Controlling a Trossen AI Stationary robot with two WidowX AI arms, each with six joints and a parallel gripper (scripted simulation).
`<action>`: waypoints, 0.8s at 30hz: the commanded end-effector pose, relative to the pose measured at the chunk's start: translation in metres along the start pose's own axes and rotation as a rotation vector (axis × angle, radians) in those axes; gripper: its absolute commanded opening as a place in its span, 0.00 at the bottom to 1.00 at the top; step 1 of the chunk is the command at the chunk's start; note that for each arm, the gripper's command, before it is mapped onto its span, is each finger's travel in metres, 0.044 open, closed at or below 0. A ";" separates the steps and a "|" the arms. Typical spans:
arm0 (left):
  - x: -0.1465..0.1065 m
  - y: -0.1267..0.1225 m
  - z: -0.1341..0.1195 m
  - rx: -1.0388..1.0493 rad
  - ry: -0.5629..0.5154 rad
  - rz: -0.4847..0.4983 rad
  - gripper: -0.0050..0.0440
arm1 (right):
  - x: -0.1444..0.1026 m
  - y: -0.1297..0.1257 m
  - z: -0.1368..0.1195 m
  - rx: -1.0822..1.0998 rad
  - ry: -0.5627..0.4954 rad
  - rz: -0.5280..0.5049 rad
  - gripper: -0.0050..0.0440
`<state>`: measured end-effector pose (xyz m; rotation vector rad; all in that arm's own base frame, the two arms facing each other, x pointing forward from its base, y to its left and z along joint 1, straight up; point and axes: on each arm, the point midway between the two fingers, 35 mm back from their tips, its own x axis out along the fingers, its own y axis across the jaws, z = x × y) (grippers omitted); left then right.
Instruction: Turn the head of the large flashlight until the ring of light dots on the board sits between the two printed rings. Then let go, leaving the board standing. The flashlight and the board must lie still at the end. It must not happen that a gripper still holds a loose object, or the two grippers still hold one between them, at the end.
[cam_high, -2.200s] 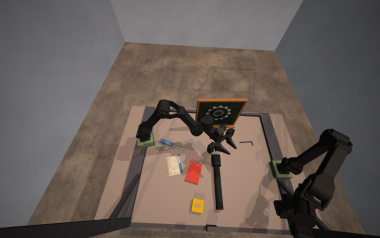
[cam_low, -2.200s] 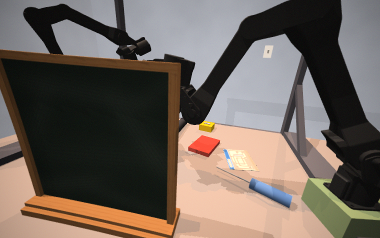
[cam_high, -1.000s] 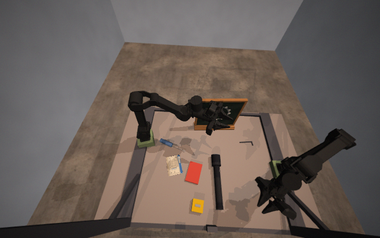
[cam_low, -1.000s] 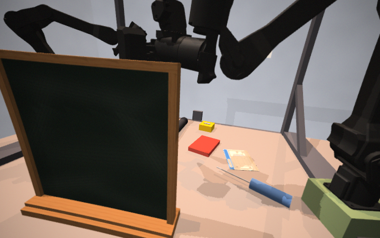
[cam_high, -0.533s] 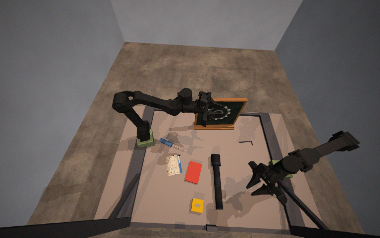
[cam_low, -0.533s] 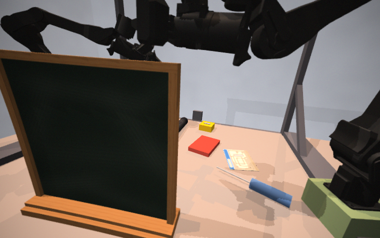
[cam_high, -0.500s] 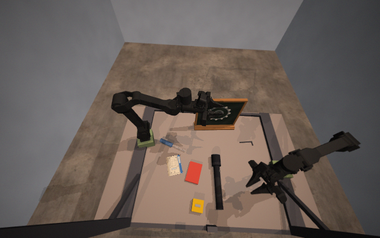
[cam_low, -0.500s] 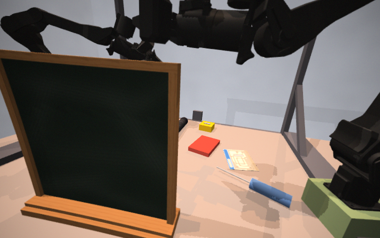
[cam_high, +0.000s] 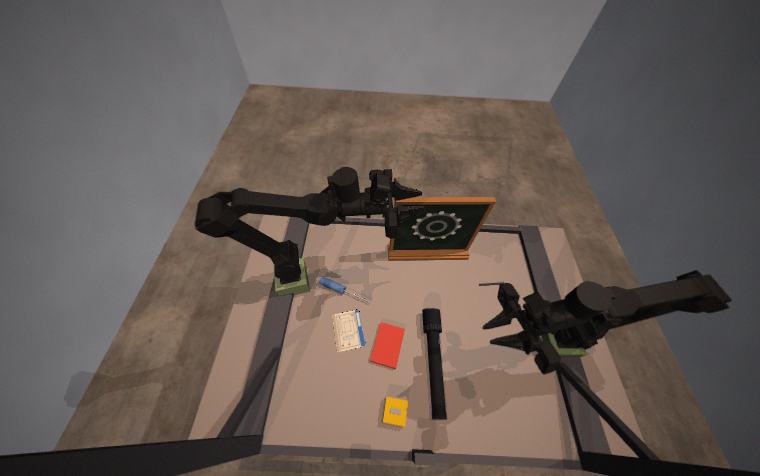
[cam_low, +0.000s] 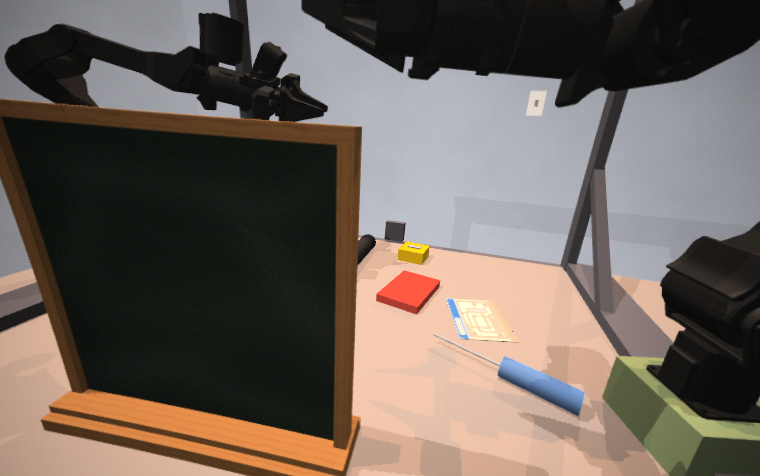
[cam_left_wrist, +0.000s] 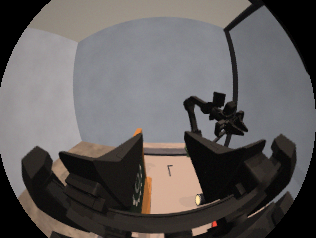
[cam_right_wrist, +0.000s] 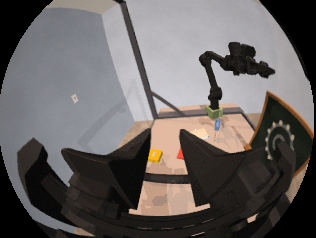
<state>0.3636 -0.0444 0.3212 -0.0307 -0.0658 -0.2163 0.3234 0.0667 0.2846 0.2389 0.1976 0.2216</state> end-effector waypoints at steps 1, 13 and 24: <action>-0.023 0.014 0.007 0.017 -0.005 0.086 0.57 | -0.012 -0.019 0.024 -0.092 -0.117 -0.074 0.41; -0.060 0.036 0.005 0.040 0.019 0.233 0.57 | -0.036 -0.053 0.056 -0.258 -0.277 -0.231 0.41; -0.058 0.034 0.009 0.039 0.009 0.221 0.57 | -0.033 -0.052 0.053 -0.245 -0.263 -0.220 1.00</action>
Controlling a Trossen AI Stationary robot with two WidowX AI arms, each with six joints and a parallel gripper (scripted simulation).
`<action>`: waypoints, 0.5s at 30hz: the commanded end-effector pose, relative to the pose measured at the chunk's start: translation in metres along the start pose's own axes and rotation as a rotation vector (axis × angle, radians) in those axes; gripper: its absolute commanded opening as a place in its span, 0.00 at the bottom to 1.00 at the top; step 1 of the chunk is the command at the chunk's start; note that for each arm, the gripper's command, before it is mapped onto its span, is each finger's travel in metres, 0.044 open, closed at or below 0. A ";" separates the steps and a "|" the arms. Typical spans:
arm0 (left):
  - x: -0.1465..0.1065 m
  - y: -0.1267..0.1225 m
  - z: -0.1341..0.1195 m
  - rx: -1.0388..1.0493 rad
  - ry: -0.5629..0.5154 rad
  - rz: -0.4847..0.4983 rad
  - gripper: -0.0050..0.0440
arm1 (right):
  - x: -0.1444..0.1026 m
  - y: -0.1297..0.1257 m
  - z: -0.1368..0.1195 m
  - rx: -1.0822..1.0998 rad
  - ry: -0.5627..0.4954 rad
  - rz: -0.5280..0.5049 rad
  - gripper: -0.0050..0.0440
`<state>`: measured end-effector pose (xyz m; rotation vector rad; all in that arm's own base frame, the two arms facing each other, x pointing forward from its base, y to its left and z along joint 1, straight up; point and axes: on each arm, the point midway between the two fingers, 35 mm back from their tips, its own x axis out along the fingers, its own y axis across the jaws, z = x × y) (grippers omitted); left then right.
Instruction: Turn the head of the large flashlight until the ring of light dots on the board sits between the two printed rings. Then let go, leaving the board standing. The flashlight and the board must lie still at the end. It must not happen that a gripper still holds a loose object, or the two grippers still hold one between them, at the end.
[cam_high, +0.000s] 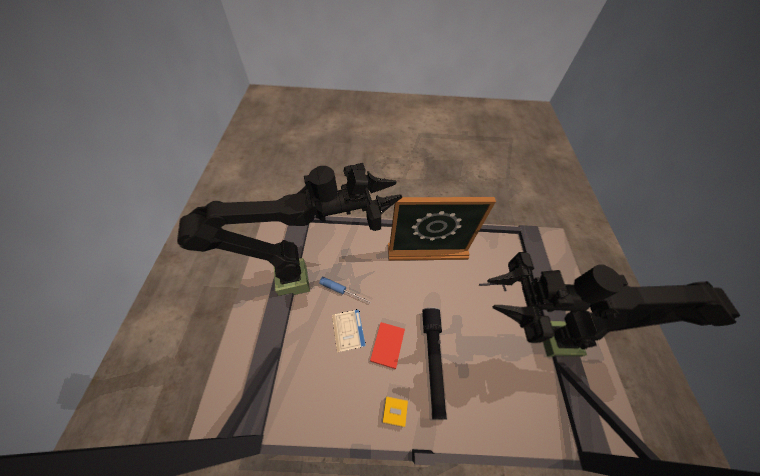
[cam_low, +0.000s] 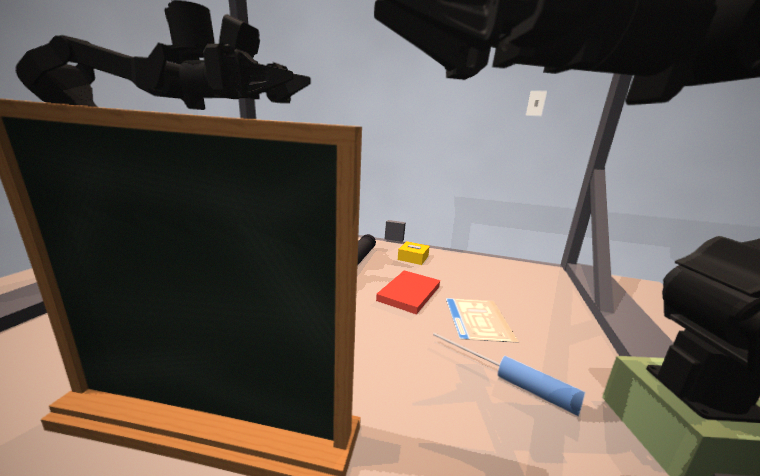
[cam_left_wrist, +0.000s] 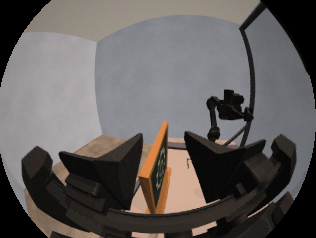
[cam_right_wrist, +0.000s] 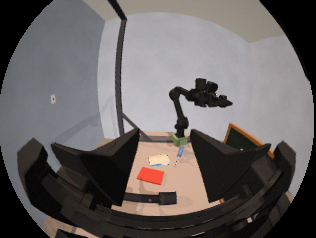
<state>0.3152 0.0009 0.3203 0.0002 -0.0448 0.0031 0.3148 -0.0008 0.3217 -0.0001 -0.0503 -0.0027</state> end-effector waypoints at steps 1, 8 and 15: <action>-0.001 0.000 0.005 0.002 -0.013 0.003 0.57 | -0.001 -0.001 0.006 0.001 -0.015 -0.004 1.00; -0.001 0.000 0.007 0.002 -0.016 0.000 0.57 | -0.001 0.000 0.007 0.001 -0.016 -0.002 1.00; 0.000 -0.001 0.009 0.002 -0.020 -0.001 0.57 | 0.000 0.000 0.009 0.001 -0.018 0.000 1.00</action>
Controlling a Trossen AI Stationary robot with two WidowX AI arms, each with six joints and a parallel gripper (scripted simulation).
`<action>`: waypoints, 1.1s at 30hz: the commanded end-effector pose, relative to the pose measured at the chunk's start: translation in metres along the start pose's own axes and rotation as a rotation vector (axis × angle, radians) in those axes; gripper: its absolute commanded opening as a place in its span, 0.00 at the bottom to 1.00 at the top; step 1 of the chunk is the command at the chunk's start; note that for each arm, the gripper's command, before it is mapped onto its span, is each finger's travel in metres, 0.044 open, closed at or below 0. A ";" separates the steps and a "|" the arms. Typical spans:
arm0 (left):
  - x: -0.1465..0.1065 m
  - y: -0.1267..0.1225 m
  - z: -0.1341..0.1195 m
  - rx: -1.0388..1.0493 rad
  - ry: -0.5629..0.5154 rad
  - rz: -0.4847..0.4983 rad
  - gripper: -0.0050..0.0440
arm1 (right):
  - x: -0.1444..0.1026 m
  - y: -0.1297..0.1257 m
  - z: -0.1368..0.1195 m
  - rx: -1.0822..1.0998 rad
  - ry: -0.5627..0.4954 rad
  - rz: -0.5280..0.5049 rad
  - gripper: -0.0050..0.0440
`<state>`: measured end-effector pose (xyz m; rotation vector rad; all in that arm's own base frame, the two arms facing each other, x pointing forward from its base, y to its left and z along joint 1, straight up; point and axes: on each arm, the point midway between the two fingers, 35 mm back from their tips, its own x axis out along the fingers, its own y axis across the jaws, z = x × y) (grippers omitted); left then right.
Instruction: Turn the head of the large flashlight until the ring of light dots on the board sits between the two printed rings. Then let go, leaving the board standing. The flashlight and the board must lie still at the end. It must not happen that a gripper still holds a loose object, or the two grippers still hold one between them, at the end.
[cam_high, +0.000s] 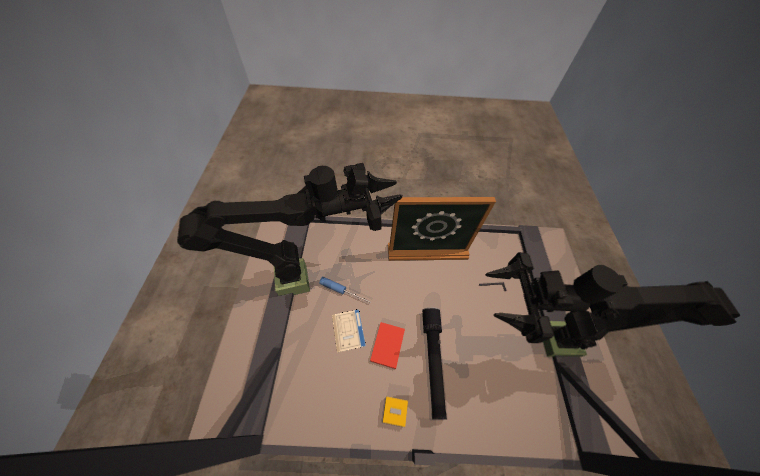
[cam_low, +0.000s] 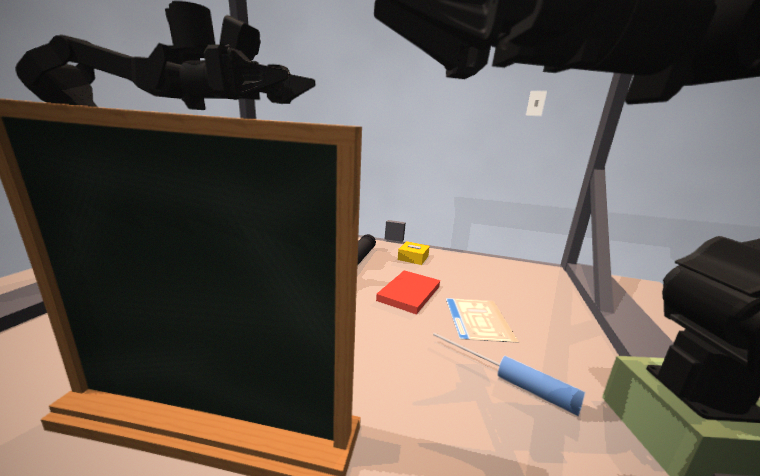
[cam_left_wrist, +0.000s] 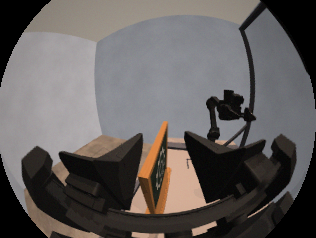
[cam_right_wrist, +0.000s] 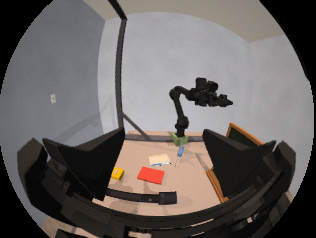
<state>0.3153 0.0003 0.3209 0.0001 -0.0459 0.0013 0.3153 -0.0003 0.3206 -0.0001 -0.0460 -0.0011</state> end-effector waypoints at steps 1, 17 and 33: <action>0.000 0.000 0.008 0.002 -0.019 0.001 0.57 | 0.000 0.000 0.010 0.001 -0.022 -0.002 1.00; 0.000 0.000 0.008 0.002 -0.019 0.001 0.57 | 0.068 0.034 -0.041 -0.374 0.409 0.162 1.00; 0.000 0.000 0.008 0.002 -0.019 0.001 0.57 | 0.101 0.072 -0.110 -0.727 0.771 0.458 1.00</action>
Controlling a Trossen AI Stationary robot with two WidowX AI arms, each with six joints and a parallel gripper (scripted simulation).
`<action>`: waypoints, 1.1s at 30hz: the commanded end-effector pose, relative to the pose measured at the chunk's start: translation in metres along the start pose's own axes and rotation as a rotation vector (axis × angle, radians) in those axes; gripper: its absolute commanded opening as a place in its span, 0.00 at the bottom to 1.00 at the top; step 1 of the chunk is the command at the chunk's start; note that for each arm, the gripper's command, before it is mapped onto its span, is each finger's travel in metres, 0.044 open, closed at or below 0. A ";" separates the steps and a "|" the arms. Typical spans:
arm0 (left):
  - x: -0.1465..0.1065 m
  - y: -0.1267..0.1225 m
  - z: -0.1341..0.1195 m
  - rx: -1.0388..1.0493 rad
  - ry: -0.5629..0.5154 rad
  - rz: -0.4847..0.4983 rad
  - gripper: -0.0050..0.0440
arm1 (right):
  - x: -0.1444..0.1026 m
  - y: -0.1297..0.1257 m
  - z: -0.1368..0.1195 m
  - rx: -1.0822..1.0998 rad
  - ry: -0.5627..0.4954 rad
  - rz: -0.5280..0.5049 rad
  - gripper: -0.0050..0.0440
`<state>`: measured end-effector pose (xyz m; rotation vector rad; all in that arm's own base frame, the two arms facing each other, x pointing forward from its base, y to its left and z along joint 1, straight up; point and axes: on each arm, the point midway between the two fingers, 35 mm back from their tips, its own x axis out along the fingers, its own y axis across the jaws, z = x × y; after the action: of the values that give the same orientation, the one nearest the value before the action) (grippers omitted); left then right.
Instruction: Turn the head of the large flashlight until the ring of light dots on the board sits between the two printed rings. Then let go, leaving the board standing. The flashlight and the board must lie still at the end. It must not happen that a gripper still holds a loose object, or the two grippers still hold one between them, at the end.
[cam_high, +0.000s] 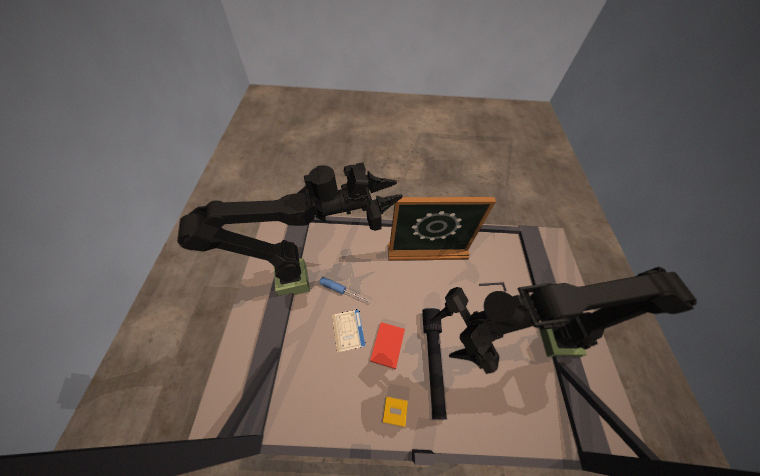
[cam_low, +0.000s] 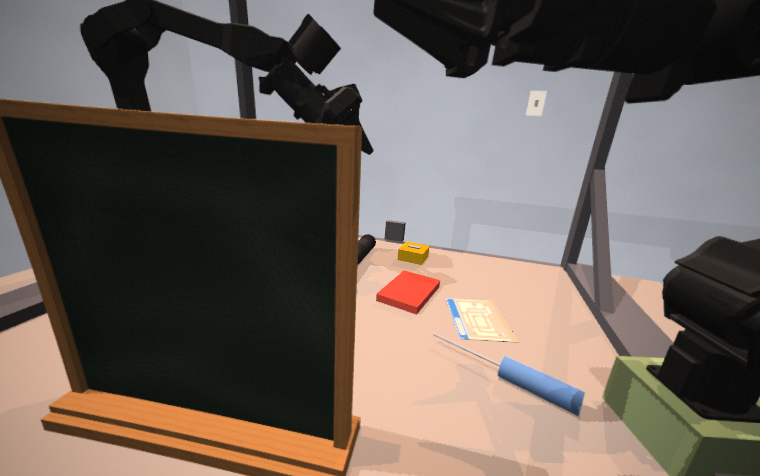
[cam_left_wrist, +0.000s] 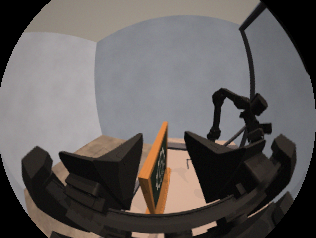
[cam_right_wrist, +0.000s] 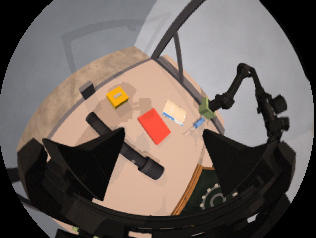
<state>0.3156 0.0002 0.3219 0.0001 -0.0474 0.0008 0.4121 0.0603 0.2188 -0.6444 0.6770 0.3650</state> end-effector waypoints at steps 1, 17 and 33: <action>-0.001 0.000 0.007 0.002 -0.018 0.001 0.57 | 0.015 0.009 0.008 -0.131 0.071 0.079 1.00; -0.001 0.000 0.007 0.002 -0.018 0.001 0.57 | 0.070 0.066 -0.010 -0.536 0.318 0.445 1.00; -0.001 0.000 0.007 0.002 -0.018 0.001 0.57 | 0.088 0.104 -0.031 -0.780 0.434 0.721 1.00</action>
<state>0.3156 0.0002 0.3219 0.0001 -0.0474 0.0008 0.4046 0.1267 0.0824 -1.2077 1.2275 1.2238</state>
